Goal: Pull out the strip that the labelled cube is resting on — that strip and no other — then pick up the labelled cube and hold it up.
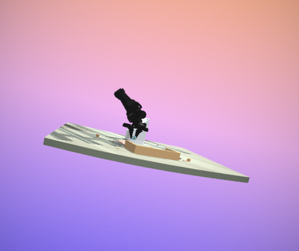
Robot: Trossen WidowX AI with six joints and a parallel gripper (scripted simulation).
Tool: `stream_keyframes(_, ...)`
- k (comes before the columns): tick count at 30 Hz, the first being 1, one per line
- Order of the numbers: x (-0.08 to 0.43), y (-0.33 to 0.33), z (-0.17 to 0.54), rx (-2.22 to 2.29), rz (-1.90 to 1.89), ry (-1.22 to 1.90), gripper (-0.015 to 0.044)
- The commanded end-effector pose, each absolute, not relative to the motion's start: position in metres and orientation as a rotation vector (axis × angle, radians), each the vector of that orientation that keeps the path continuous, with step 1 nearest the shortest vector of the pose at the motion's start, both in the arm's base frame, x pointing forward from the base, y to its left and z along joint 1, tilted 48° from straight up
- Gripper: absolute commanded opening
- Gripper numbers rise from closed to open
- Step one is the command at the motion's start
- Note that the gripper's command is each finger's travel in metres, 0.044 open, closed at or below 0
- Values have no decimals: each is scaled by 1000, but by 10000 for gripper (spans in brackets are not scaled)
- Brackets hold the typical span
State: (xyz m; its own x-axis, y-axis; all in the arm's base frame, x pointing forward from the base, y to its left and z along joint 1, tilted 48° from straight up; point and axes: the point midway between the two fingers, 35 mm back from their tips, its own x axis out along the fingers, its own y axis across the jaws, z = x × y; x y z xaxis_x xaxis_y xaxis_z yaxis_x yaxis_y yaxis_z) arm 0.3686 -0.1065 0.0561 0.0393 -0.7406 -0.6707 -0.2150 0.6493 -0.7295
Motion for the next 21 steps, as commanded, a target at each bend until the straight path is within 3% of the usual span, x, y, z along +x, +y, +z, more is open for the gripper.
stream_keyframes(1,358,-103,54,-832,-487,1513,0)
stream_keyframes(21,291,-93,36,-833,-485,1516,0)
